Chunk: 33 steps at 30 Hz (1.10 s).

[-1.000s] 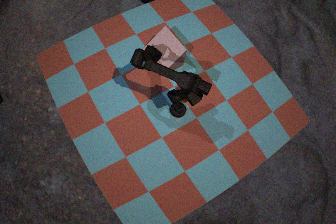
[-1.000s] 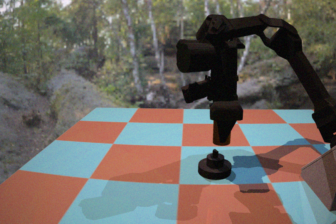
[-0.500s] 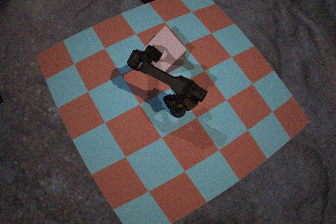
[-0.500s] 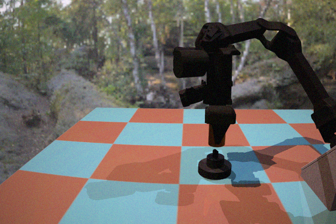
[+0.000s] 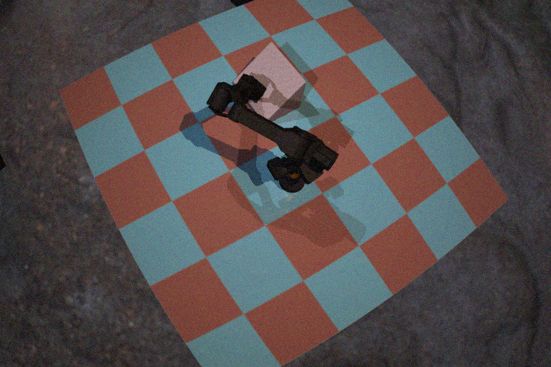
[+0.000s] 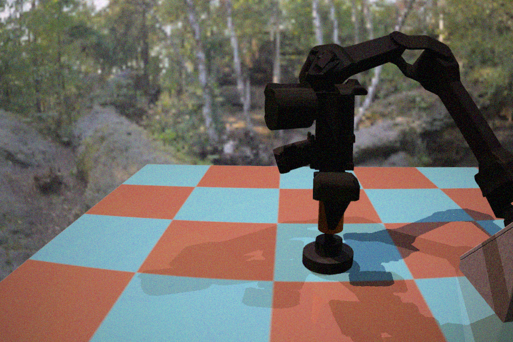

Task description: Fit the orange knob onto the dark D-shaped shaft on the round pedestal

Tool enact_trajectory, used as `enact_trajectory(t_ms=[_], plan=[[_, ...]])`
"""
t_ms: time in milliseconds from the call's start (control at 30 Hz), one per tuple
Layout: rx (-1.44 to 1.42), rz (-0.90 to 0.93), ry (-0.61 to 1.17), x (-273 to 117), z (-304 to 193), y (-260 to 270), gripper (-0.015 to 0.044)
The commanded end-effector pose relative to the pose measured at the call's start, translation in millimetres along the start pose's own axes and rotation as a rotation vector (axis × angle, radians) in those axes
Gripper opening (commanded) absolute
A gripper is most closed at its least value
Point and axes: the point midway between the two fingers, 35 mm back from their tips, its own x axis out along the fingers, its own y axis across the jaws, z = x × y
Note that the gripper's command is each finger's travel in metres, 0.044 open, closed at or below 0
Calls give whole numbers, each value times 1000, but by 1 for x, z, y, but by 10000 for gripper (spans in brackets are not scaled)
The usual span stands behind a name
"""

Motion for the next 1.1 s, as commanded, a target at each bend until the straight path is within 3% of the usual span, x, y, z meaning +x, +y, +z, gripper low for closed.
enact_trajectory(t_ms=[0, 733, 1067], plan=[[1, 0, -8, -4, 3, -2, 0], [1, 0, -8, -3, 1, 0, 0], [-209, 0, -8, -2, -3, 2, 0]])
